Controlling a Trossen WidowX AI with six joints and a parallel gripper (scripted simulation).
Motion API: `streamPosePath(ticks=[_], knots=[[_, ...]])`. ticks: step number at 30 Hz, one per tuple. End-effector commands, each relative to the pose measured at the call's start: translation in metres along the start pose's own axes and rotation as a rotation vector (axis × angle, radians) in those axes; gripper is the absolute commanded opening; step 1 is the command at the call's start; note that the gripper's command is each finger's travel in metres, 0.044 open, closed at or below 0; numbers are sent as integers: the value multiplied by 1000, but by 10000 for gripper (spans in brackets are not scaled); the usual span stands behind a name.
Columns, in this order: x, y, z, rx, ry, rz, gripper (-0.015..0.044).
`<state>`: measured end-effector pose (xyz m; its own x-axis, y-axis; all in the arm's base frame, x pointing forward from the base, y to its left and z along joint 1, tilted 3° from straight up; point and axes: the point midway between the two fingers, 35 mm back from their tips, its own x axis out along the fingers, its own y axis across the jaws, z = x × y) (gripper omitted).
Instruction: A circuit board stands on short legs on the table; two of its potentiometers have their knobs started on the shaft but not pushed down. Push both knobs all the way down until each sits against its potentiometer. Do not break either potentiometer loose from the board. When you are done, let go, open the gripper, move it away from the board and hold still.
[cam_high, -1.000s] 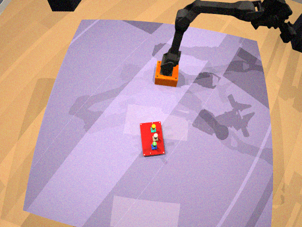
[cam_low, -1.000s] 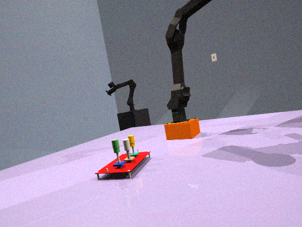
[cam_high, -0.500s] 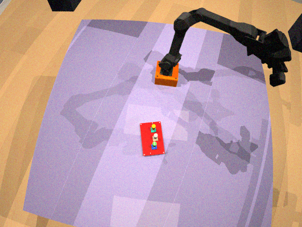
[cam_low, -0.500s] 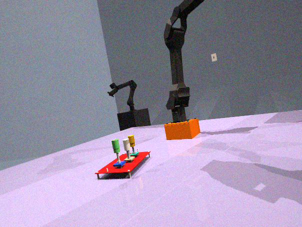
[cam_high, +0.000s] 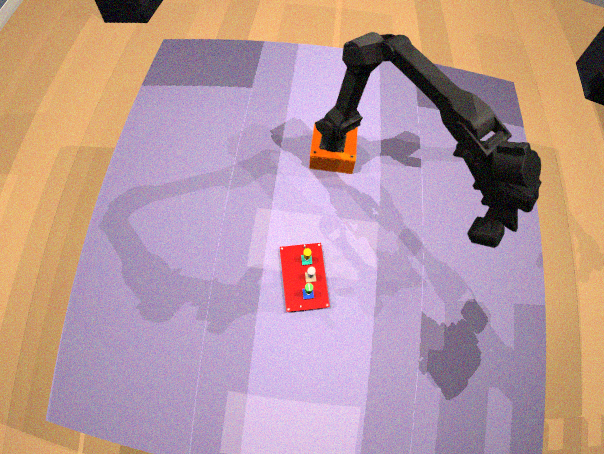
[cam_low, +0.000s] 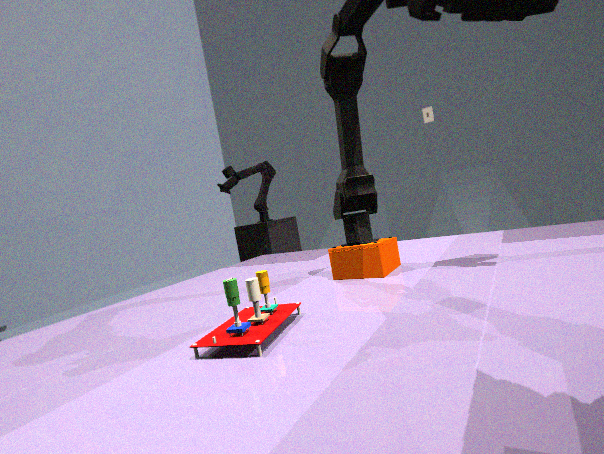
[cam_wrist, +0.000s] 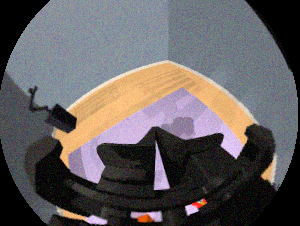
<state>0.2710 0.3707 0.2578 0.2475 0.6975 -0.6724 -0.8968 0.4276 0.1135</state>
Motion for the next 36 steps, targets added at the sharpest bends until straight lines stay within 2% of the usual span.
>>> streamPosePath(ticks=[1, 10, 18, 29, 36], knots=[[0, -52, -37, 66, 104, -101, 0], [-24, -144, -119, 222, 313, -270, 0], [-63, -199, -203, 380, 511, -368, 0], [-128, -225, -315, 616, 771, -403, 0], [-132, -225, -322, 630, 785, -401, 0]])
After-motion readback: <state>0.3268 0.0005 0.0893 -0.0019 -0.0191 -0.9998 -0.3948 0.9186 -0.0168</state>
